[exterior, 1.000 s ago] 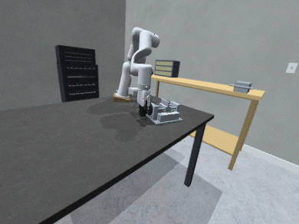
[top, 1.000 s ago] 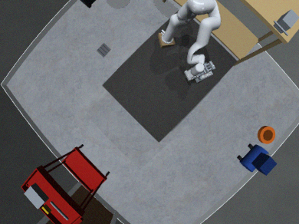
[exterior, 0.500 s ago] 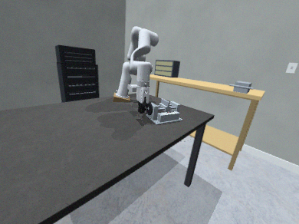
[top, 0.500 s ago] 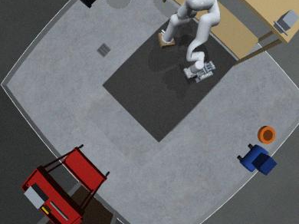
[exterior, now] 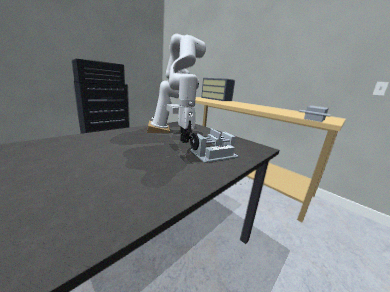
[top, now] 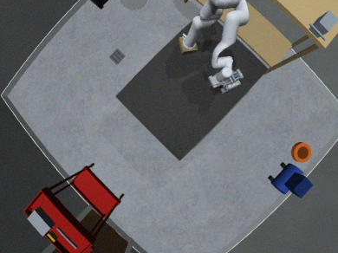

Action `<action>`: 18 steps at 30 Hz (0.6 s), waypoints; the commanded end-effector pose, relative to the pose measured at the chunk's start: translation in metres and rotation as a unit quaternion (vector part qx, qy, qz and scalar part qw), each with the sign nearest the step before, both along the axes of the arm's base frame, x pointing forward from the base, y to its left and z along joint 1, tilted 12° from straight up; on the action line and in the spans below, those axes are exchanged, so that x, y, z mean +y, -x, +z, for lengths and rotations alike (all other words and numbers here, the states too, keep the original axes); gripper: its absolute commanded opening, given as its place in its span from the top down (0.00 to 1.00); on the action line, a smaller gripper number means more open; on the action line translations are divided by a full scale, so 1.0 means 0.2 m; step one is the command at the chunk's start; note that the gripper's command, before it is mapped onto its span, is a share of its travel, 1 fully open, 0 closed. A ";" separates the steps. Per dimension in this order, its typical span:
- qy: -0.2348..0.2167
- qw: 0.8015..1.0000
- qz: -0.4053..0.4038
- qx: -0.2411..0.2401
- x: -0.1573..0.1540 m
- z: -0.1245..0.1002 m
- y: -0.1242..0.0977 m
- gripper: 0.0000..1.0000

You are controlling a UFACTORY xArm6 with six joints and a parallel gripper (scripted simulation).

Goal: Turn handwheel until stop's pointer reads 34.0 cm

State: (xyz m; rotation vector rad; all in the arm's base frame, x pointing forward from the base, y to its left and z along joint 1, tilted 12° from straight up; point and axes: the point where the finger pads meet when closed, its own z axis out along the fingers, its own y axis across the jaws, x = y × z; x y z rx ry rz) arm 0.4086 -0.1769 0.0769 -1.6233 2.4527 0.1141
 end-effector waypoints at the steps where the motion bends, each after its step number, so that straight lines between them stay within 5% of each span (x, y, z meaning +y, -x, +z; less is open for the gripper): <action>1: 0.001 1.000 0.000 -0.002 -0.02 0.05 -0.03 0.94; 18: 0.001 1.000 0.000 -0.002 -0.08 0.08 -0.15 0.94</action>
